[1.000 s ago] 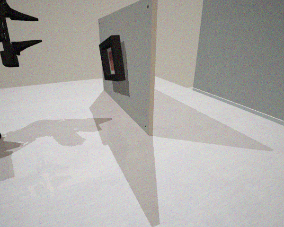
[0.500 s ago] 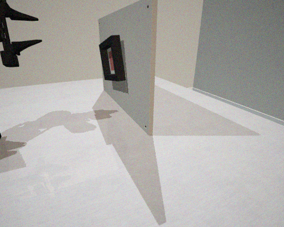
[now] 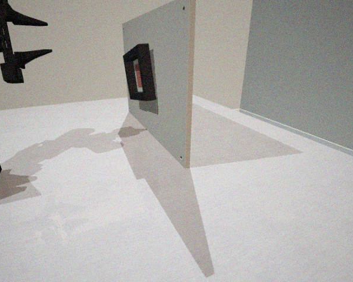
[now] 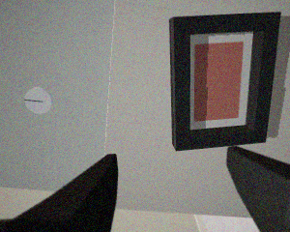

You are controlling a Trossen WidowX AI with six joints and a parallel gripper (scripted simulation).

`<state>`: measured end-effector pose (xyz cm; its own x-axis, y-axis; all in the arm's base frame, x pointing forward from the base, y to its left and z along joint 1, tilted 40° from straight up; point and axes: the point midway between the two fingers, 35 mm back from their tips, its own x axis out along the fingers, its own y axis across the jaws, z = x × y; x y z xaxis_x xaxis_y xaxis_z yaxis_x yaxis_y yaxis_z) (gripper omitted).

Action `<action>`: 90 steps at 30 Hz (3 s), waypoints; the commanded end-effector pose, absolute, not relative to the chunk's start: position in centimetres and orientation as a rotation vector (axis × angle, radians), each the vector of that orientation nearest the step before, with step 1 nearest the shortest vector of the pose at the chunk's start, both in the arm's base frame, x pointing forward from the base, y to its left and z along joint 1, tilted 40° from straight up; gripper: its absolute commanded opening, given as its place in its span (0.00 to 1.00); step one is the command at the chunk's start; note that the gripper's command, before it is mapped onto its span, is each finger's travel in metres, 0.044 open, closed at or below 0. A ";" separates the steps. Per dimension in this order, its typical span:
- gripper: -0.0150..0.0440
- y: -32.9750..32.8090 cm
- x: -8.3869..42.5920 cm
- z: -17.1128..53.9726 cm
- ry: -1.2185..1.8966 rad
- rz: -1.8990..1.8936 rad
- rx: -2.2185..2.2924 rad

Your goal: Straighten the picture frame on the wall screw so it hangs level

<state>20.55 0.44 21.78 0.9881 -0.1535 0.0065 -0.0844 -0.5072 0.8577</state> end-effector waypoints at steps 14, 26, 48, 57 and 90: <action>0.69 0.3 20.5 21.8 -0.172 -0.089 2.100; 0.69 0.3 20.5 21.8 -0.172 -0.089 2.100; 0.69 0.5 20.6 21.8 -0.167 -0.085 2.105; 0.69 1.7 24.9 21.3 -0.171 -0.085 2.103; 0.69 0.9 36.4 19.2 -0.176 -0.083 2.098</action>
